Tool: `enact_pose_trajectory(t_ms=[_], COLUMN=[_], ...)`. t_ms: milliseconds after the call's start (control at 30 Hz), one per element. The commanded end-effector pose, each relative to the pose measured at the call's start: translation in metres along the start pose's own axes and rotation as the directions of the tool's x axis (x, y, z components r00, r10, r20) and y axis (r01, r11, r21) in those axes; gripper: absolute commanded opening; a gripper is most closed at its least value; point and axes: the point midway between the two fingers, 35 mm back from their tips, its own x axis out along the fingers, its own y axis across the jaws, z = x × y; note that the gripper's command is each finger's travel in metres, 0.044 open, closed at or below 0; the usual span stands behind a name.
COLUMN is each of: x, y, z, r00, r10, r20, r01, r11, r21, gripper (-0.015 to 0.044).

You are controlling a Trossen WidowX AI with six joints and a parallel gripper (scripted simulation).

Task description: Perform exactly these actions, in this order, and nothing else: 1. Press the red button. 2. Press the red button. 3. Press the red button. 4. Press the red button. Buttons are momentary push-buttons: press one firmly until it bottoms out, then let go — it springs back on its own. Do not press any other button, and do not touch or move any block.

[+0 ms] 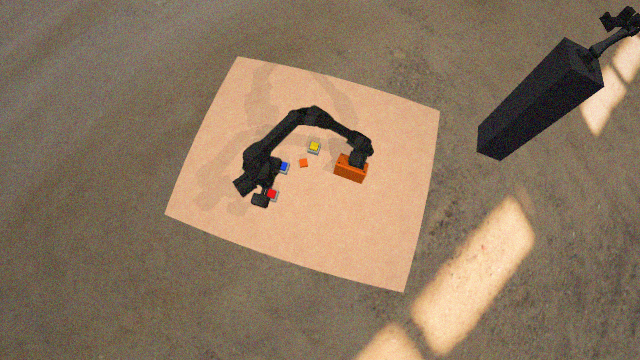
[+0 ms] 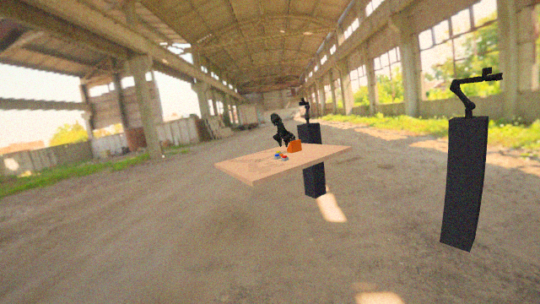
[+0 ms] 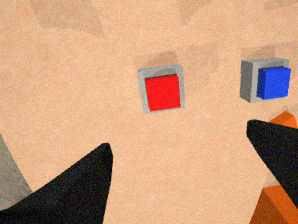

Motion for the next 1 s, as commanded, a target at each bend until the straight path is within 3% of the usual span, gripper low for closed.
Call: enact_pose_trajectory(t_ms=[0, 167, 433, 967], x=[0.003, 0.055, 0.057, 0.067], y=[0.001, 0.000, 0.000, 0.000], z=[0.003, 0.003, 0.003, 0.004], r00=[1.000, 1.000, 1.000, 1.000], r10=[-0.001, -0.003, -0.003, -0.003], r20=[0.014, 0.014, 0.014, 0.015], r01=[0.000, 0.002, 0.003, 0.003], r11=[1.000, 1.000, 1.000, 1.000], r21=[0.014, 0.015, 0.015, 0.015], gripper=[0.0348, 0.0216, 0.0020, 0.0020])
